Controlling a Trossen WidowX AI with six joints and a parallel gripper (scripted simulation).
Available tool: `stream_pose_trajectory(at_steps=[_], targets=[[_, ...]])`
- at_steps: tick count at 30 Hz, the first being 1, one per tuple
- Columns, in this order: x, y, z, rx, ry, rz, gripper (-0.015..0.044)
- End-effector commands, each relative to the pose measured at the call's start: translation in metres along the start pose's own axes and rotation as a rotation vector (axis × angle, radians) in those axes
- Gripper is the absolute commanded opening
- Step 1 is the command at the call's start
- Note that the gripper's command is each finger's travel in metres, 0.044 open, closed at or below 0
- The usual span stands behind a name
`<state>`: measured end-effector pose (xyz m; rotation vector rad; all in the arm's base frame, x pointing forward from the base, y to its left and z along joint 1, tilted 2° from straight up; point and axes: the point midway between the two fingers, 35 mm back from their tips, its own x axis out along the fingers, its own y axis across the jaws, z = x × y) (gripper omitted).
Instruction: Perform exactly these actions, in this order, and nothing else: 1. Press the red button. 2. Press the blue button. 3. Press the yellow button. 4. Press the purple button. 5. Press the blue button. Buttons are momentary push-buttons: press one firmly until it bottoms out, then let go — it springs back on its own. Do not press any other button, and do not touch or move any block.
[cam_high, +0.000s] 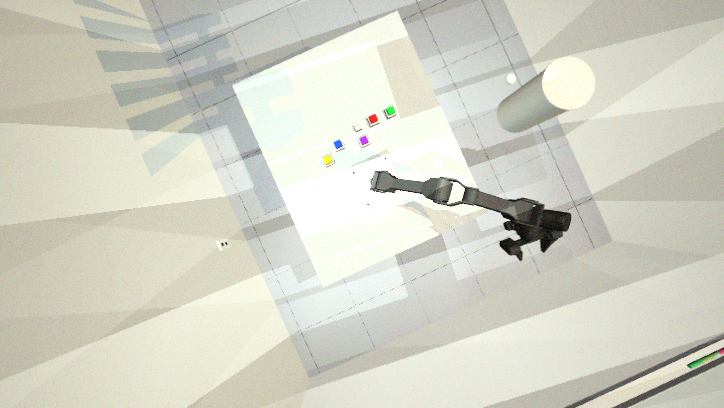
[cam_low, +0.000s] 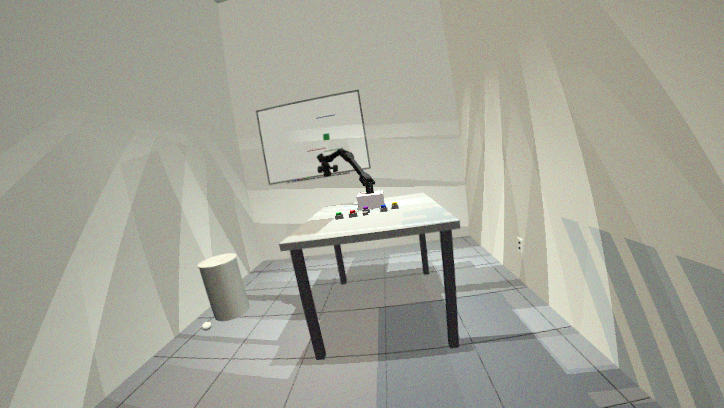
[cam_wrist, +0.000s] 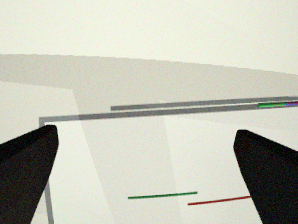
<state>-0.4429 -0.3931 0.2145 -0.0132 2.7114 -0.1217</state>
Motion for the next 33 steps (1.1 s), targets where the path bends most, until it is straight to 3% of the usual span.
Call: stream_pose_trajectory(at_steps=[1,9,18,25,33], targets=[[-0.001,-0.001,0.001,0.003,-0.002,-0.004,0.04],[-0.081,-0.067,0.066,0.124,-0.167,-0.209,0.04],[-0.22,-0.116,0.166,0.19,-0.44,-0.394,0.04],[-0.335,-0.11,0.243,0.203,-0.678,-0.457,0.04],[-0.46,-0.054,0.323,0.171,-0.944,-0.429,0.04]])
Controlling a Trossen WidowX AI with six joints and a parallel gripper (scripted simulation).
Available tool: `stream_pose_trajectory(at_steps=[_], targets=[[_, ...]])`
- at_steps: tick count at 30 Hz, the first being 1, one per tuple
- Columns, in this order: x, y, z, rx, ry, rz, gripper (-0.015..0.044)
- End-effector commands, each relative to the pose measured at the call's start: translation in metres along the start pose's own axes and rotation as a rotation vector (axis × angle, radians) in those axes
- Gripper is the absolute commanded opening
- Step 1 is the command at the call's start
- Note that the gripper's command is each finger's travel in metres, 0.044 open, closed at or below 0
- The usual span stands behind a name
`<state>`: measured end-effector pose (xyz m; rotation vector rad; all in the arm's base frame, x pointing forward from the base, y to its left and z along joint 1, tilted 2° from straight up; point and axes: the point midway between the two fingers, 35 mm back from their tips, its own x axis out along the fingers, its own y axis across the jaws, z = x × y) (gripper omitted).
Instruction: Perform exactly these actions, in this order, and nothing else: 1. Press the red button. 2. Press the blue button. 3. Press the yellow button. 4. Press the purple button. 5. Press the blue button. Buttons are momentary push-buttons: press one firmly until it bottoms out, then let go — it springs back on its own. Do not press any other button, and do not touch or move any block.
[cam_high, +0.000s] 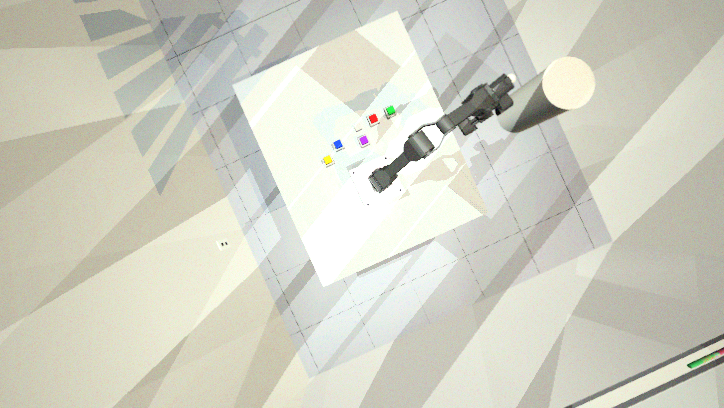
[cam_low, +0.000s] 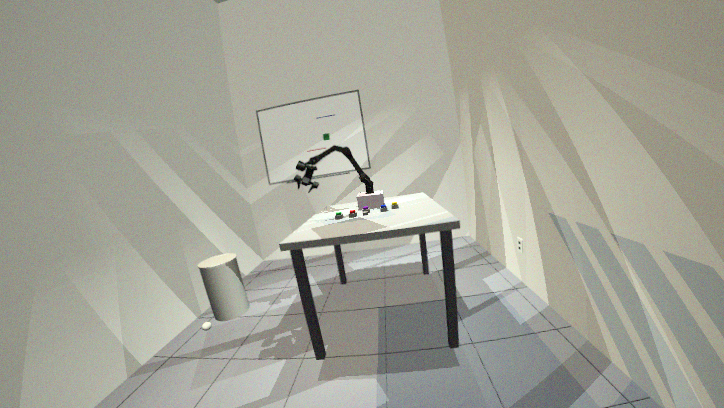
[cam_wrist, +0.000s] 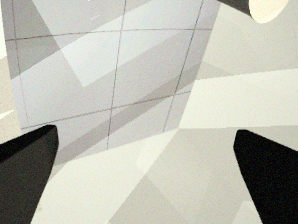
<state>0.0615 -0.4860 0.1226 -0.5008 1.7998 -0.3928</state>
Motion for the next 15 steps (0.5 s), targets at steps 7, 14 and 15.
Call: stream_pose_trajectory(at_steps=[7,14,15], targets=[[-0.075,0.088,0.153,0.047,-0.264,0.15,0.04],[-0.139,0.187,0.223,0.059,-0.359,0.339,0.04],[-0.148,0.204,0.229,0.059,-0.364,0.369,0.04]])
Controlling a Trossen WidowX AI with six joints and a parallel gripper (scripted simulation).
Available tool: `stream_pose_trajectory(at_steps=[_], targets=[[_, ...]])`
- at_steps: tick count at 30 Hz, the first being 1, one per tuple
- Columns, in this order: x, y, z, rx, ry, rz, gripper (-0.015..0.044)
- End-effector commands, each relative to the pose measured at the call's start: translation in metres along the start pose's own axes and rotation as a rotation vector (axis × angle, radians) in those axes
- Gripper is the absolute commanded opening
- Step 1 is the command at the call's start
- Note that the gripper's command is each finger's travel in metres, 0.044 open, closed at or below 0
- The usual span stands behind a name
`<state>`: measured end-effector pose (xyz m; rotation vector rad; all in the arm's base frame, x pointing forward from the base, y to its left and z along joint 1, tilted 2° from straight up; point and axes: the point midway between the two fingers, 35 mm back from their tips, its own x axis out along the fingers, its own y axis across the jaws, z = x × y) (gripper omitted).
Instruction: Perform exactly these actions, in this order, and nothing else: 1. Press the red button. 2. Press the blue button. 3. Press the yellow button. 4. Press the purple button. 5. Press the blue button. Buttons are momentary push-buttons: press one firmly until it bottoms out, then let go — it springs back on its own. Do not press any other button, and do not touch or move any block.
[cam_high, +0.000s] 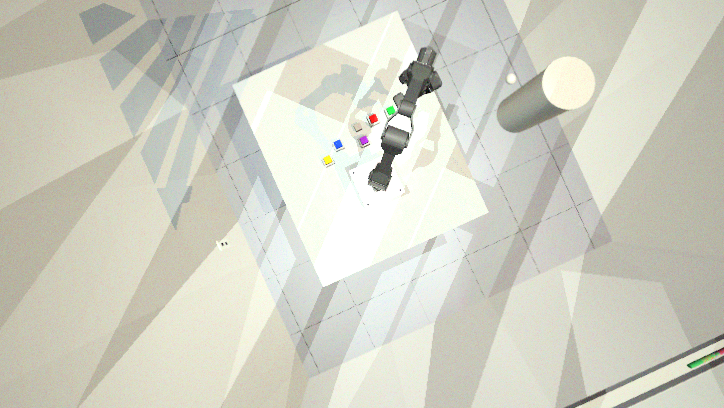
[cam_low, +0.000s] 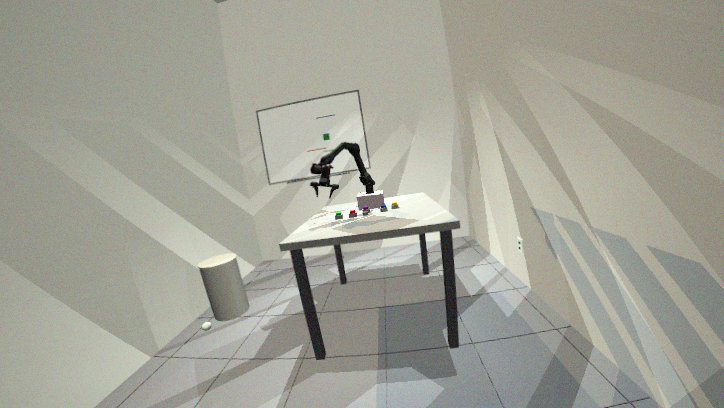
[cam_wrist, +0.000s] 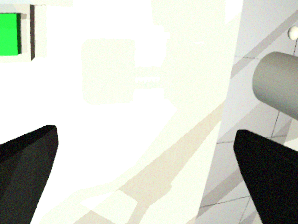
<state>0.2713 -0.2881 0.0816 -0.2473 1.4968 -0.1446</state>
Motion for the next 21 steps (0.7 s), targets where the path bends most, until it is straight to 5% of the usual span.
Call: stream_pose_trajectory(at_steps=[1,6,12,17,21], targets=[[-0.01,0.068,0.028,0.021,-0.023,0.111,0.04],[-0.023,0.155,0.043,0.045,0.003,0.248,0.04],[-0.026,0.173,0.043,0.051,0.016,0.275,0.04],[0.03,0.189,0.042,0.051,0.016,0.276,0.0269],[0.033,0.19,0.042,0.051,0.016,0.276,0.0164]])
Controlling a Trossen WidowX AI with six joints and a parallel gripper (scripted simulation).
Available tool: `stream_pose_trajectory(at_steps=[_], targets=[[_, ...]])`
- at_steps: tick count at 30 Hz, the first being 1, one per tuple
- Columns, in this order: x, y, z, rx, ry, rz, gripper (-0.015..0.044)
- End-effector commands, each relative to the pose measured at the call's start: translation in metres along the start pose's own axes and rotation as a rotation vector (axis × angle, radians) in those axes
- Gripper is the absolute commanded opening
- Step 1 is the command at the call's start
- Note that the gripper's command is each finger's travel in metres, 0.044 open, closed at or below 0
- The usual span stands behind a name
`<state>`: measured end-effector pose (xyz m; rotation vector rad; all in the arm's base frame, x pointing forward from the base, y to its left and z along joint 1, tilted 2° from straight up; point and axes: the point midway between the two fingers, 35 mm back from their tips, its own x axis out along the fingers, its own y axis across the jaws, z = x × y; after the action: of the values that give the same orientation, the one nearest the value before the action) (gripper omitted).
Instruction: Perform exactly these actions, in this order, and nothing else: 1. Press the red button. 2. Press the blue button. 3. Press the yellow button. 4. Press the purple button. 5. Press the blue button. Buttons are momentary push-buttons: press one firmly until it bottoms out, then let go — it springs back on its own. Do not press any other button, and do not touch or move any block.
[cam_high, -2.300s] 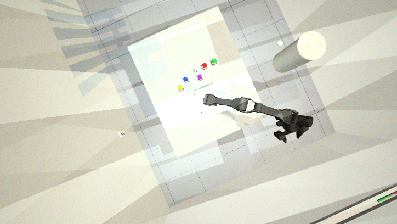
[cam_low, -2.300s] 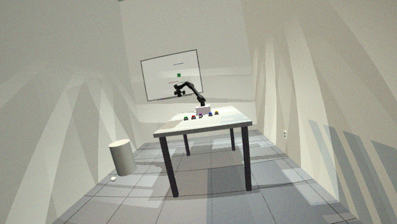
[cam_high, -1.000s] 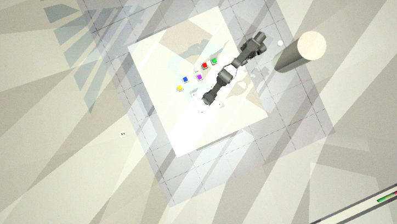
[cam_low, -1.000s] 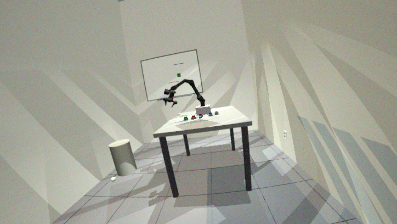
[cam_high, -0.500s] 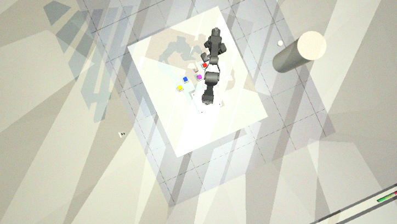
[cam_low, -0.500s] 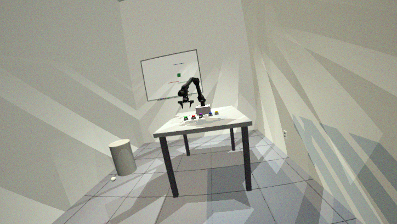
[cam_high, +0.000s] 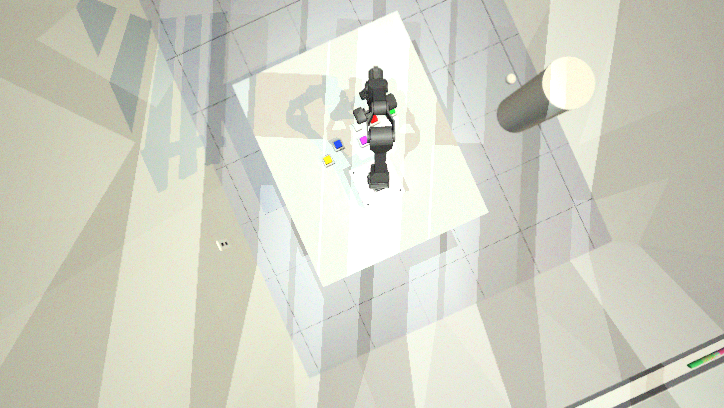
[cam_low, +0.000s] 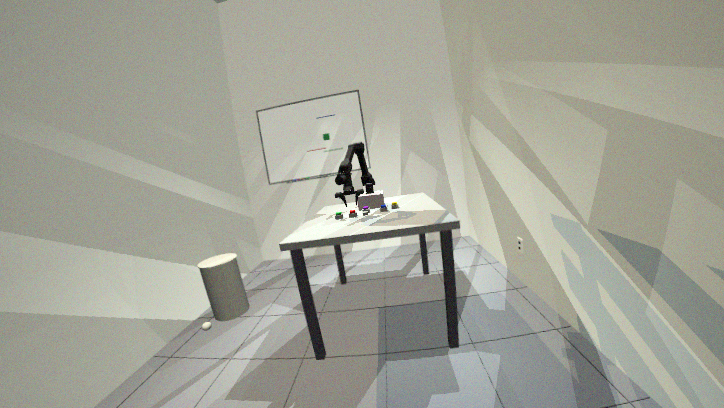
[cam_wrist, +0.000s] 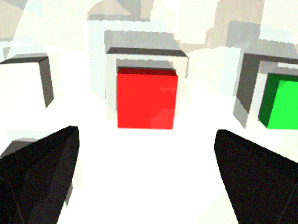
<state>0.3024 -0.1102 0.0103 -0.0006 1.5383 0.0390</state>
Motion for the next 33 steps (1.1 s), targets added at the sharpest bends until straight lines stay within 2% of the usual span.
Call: stream_pose_trajectory(at_steps=[1,6,16,33], targets=[[0.006,0.001,0.002,0.003,-0.013,0.0,0.0138],[0.006,0.001,0.002,0.003,-0.013,0.0,0.002],[0.007,0.0,0.002,0.003,-0.013,0.0,0.002],[0.035,0.001,0.003,0.003,-0.013,0.0,0.002]])
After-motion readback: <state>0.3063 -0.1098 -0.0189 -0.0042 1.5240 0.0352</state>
